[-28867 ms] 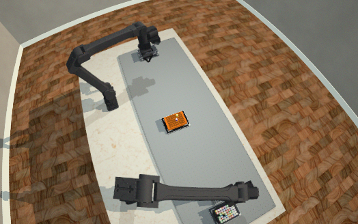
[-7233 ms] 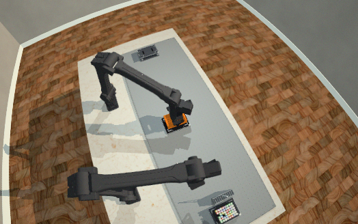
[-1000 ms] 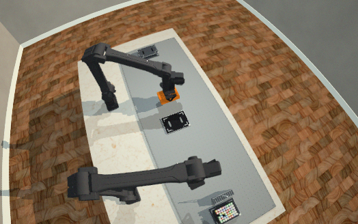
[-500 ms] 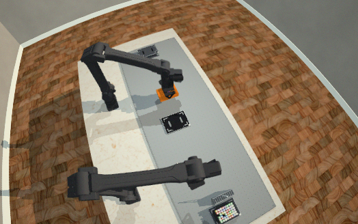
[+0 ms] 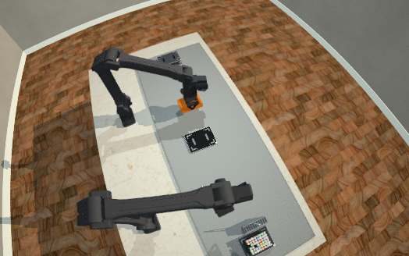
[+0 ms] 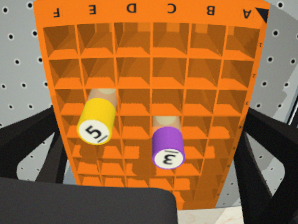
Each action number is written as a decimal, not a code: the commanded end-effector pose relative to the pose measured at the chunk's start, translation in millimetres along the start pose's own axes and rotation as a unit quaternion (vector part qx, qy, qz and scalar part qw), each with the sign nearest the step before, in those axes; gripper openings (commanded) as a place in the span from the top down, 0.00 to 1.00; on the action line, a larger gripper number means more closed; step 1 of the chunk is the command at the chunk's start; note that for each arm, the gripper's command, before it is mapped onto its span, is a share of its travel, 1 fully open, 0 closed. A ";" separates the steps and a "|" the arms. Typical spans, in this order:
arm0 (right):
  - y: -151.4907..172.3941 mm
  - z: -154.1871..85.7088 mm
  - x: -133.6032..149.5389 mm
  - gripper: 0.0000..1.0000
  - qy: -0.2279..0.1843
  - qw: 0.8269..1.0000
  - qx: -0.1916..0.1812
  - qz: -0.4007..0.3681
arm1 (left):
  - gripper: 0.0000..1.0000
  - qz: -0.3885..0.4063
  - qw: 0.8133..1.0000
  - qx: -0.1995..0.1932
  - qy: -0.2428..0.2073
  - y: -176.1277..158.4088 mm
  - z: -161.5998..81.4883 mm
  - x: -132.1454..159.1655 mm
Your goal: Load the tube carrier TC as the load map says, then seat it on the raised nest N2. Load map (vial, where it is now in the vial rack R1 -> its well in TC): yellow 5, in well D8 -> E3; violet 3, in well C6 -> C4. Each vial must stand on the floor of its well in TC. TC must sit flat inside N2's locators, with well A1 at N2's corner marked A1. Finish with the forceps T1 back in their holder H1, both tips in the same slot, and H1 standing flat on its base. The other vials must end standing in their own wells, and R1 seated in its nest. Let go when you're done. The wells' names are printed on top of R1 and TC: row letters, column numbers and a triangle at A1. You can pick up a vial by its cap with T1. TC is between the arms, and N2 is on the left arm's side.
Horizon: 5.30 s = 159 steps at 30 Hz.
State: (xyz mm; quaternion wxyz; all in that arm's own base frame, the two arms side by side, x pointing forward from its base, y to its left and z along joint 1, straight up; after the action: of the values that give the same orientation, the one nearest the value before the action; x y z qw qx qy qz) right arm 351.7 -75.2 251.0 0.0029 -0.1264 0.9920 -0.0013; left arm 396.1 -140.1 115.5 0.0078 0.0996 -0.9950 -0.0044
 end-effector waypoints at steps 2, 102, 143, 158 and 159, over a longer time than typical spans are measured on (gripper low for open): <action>-4.0 -12.1 -6.2 0.76 -0.013 1.000 0.006 0.007 | 1.00 0.002 0.999 0.020 -0.033 3.1 -26.2 -15.4; -4.0 -12.1 -6.2 0.76 -0.013 1.000 0.006 0.007 | 1.00 0.002 0.999 0.013 -0.049 147.6 -35.0 -63.9; -4.0 -12.1 -6.2 0.76 -0.013 1.000 0.006 0.007 | 1.00 0.002 1.000 0.006 -0.026 210.4 -21.0 -77.0; -4.0 -12.1 -6.2 0.76 -0.013 1.000 0.006 0.007 | 1.00 0.002 1.000 0.005 -0.024 232.3 -19.8 -82.1; -4.0 -12.1 -6.2 0.76 -0.013 1.000 0.006 0.007 | 1.00 0.002 1.000 0.005 -0.026 234.0 -21.3 -82.6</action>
State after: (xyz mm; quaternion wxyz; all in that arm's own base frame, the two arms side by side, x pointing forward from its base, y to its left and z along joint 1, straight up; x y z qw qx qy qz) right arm 351.7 -75.2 251.0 0.0029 -0.1264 0.9920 -0.0013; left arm 410.7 92.6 118.6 0.0041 0.0994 -0.9950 -0.0002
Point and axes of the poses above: on each arm, the point where the finger pads meet when closed, its own z axis out along the fingers, its own y axis across the jaws, x = y × z, the point moved 3 cm from there along -z, back along the fingers, and after that the axes turned 13 degrees about -z, right-handed, at the moved point
